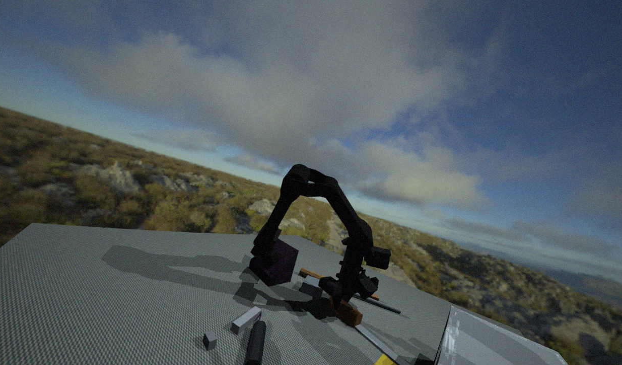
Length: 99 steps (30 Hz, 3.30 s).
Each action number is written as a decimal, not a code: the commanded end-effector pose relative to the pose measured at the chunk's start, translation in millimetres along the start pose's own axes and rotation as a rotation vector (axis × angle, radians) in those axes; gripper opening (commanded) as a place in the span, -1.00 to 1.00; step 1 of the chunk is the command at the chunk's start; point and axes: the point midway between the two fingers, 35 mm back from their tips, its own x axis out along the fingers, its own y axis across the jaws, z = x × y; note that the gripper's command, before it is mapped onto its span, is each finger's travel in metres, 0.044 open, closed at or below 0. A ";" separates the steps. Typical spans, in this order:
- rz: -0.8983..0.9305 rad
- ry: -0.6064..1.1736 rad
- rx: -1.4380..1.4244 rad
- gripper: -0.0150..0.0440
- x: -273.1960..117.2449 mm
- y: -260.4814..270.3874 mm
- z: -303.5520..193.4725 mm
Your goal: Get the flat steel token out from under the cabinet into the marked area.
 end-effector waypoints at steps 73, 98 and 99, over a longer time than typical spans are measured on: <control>0.003 -0.001 0.004 -0.49 -1.9 1.0 94.6; 0.003 -0.003 0.005 -0.49 -2.4 1.1 119.5; 0.002 -0.003 0.005 -0.49 -2.5 1.1 120.5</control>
